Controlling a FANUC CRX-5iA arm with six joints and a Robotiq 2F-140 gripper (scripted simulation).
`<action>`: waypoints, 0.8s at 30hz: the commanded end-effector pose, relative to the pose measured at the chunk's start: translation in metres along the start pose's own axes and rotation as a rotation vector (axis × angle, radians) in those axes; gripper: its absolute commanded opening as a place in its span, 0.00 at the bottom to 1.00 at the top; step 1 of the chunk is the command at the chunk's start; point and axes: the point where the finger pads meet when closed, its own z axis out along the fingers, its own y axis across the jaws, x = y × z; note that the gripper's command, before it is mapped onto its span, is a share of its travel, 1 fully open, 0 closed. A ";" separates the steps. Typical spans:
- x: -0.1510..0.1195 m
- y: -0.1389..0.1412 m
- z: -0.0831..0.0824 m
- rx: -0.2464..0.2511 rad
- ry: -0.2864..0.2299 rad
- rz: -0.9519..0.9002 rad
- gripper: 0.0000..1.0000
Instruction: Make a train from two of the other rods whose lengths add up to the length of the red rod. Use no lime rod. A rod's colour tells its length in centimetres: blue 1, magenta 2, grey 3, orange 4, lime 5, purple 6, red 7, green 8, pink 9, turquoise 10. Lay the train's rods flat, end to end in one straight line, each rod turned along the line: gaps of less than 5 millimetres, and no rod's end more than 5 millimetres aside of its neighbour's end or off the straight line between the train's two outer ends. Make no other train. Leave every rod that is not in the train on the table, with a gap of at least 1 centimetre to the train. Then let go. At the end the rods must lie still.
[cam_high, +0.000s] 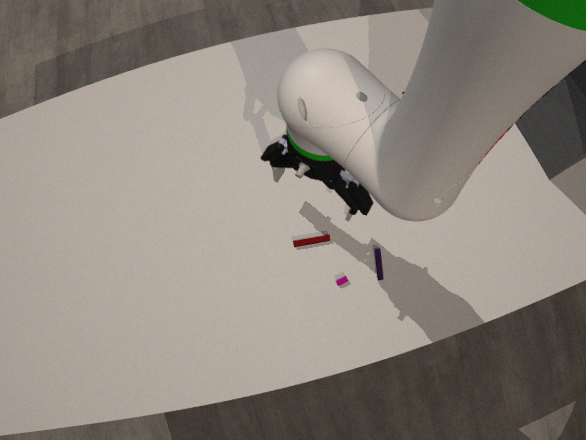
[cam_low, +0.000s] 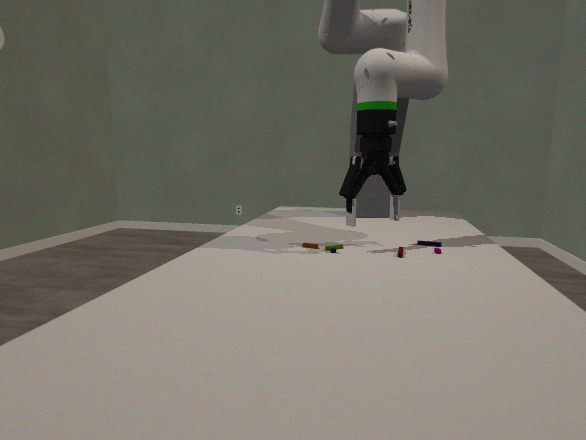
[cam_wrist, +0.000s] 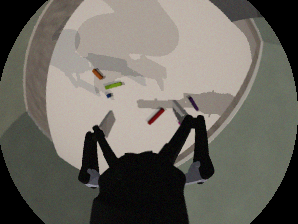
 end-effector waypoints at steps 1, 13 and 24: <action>0.000 0.000 0.000 0.008 0.001 0.000 1.00; 0.002 -0.007 -0.001 0.008 0.002 -0.009 1.00; 0.036 -0.097 -0.024 0.007 0.006 -0.115 1.00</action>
